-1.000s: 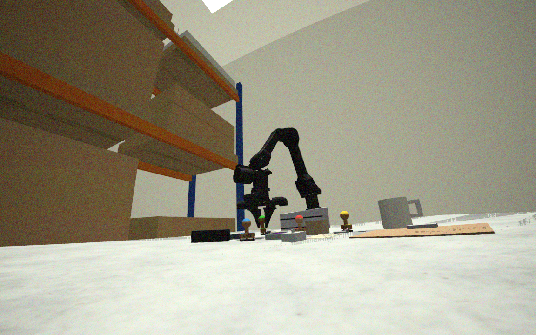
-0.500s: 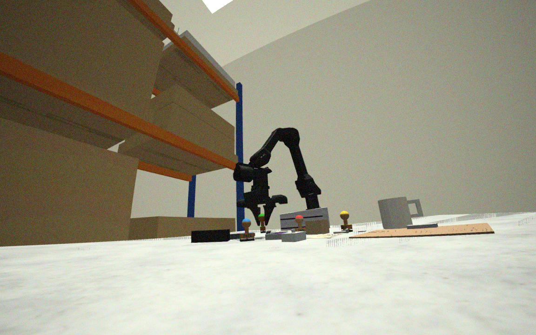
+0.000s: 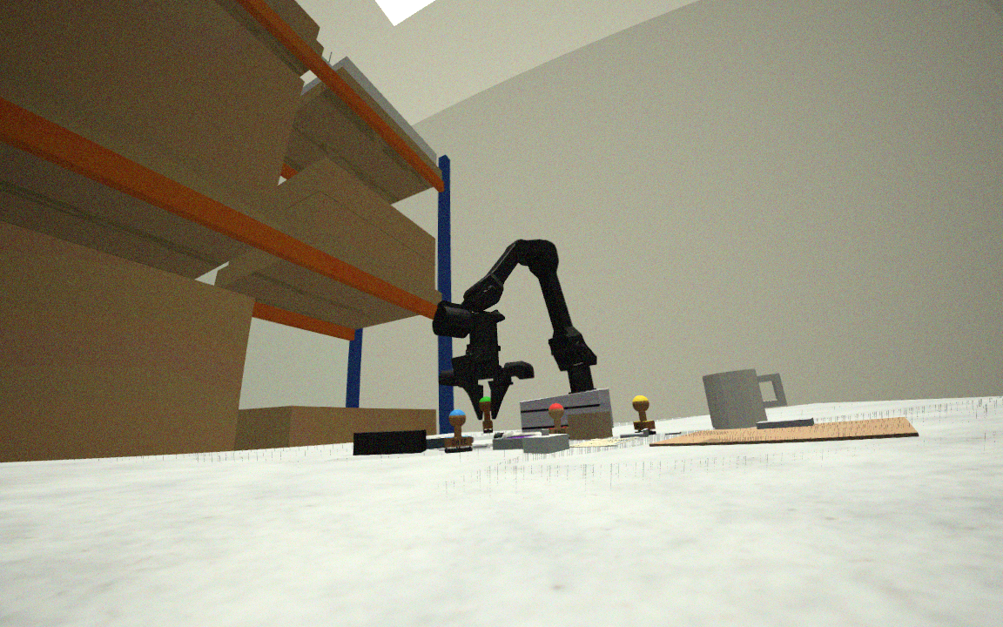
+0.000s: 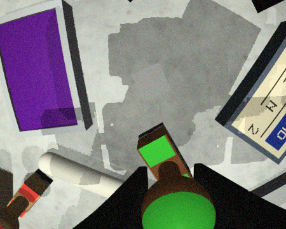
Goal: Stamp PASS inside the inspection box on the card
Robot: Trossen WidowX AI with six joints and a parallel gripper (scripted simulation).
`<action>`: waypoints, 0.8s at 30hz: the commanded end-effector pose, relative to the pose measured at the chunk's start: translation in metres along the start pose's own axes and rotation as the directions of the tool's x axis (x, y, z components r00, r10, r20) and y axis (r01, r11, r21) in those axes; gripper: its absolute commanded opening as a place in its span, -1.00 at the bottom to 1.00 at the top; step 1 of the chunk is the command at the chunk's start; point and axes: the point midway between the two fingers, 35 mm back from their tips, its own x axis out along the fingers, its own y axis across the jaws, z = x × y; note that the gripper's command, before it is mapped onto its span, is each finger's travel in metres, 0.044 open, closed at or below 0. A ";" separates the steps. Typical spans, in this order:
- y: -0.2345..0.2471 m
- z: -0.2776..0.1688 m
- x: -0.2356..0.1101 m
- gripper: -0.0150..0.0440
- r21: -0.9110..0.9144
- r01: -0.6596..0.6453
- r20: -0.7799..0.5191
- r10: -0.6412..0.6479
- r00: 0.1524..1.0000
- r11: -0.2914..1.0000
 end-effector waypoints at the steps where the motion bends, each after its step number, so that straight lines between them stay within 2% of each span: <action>1: -0.001 0.000 -0.003 -0.49 0.004 0.004 -0.001 -0.004 1.000 1.000; 24: -0.001 0.000 -0.014 -0.49 0.004 0.007 0.001 -0.007 1.000 1.000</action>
